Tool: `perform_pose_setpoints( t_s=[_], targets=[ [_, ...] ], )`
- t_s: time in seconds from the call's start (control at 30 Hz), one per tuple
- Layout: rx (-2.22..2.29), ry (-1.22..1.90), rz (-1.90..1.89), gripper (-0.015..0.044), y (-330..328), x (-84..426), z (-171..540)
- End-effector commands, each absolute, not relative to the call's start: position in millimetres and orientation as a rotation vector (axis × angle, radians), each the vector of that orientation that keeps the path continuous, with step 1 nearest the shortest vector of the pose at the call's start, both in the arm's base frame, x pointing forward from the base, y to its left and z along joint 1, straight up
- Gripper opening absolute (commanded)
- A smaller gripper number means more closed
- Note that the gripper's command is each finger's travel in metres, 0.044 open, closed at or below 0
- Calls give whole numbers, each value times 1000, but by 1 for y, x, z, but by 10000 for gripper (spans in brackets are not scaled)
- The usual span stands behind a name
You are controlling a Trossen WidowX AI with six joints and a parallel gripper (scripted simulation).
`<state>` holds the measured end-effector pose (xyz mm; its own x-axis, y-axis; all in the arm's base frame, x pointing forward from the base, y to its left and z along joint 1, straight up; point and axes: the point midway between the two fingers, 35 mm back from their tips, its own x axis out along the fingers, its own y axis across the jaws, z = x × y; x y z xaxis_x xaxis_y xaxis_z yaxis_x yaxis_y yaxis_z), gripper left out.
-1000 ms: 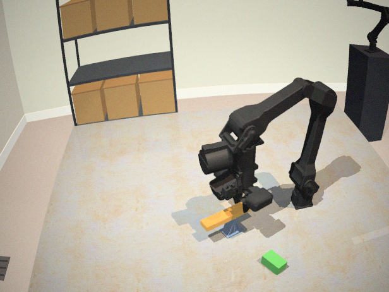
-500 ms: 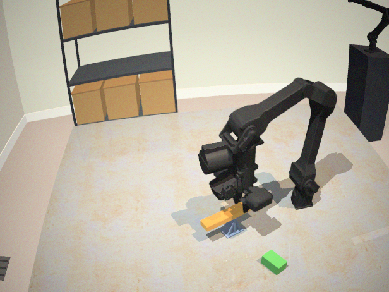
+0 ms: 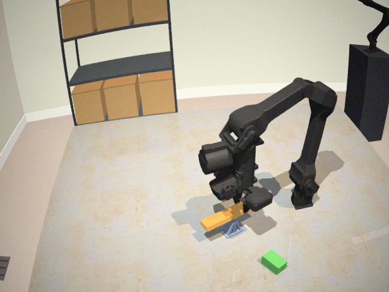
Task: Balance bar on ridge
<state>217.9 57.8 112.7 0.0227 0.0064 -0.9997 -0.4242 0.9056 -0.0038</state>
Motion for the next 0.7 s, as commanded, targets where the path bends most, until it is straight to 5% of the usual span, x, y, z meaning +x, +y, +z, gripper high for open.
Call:
perform_pose_setpoints(
  t_s=[0.0,0.23,0.53,0.67],
  targets=[
    [-342,1520,343,185,58,218,113],
    [-342,1520,343,185,58,218,113],
    [-342,1520,343,421,58,218,113],
    [-341,1519,343,440,58,218,114]
  ],
)
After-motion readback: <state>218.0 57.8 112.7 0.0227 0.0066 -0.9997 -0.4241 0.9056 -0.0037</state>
